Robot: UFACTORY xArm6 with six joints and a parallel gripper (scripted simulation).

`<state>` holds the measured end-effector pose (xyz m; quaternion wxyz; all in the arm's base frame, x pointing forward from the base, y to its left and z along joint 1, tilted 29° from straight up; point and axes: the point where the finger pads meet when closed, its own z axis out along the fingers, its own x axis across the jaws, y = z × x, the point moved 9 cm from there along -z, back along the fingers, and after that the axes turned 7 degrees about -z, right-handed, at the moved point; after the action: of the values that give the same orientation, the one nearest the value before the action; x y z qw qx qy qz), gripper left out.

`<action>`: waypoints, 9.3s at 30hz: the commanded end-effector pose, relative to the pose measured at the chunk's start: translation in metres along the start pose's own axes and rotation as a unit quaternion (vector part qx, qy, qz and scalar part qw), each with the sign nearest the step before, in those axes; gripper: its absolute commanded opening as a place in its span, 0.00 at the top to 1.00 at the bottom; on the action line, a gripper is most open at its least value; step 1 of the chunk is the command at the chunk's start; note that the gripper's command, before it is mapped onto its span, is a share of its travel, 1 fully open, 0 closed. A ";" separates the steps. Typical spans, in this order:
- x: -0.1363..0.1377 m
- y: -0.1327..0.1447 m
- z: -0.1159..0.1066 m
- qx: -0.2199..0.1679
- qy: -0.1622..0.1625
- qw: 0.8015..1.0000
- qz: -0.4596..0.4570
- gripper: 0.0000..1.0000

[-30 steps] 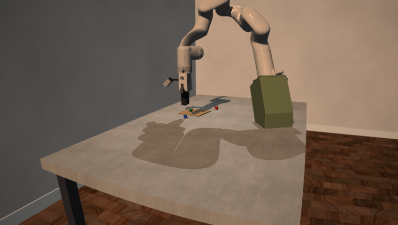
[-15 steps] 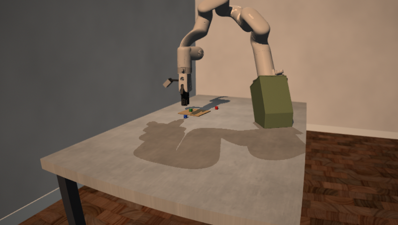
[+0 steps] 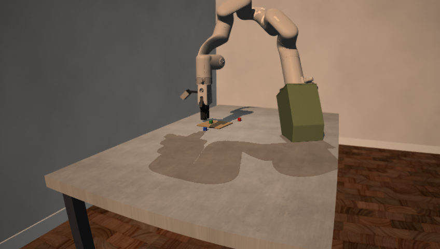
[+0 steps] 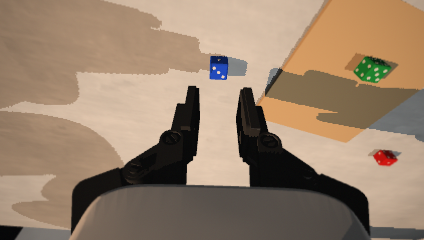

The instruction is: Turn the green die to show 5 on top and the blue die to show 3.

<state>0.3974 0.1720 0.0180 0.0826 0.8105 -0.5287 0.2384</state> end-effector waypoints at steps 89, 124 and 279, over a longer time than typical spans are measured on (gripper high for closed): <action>0.000 -0.002 0.035 0.002 0.000 1.000 0.000 0.69; 0.000 -0.002 0.035 0.002 0.000 1.000 0.000 0.69; 0.119 0.056 -0.049 0.002 0.000 0.996 0.090 0.89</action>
<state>0.3716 0.0704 0.1094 0.0609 0.7598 -0.5991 0.2450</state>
